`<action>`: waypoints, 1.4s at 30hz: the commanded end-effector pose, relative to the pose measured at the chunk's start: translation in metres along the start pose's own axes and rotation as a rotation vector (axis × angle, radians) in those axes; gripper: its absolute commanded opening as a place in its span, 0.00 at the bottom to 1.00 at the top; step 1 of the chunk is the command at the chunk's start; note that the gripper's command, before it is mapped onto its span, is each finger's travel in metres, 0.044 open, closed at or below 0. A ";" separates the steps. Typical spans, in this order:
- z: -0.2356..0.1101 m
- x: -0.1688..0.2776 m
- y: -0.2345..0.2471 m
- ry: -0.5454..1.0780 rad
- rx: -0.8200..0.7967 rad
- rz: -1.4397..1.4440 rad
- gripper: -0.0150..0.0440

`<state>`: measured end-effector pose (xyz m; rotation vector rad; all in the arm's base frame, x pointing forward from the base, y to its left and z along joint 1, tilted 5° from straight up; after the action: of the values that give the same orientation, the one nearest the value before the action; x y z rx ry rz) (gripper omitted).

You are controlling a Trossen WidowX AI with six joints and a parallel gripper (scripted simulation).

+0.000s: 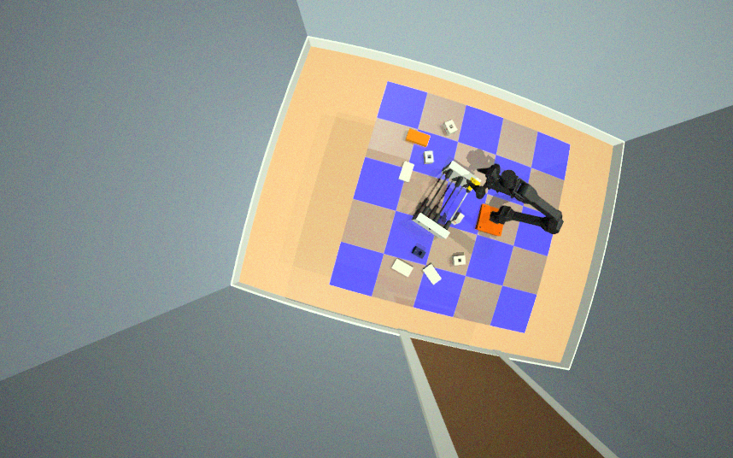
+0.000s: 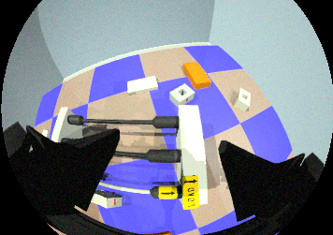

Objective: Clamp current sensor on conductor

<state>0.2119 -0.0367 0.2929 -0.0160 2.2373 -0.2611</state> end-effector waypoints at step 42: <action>0.006 0.027 0.064 0.633 -0.142 0.032 1.00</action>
<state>0.1899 -0.0128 0.2745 0.0835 2.7876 -0.1645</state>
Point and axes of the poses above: the point midway between the two fingers, 35 mm back from their tips, its own z axis out along the fingers, its own y axis across the jaws, x = y × z, the point moved 8 cm from there along -z, back along the fingers, and after that the axes turned 15 degrees about -z, right-handed, at the moved point
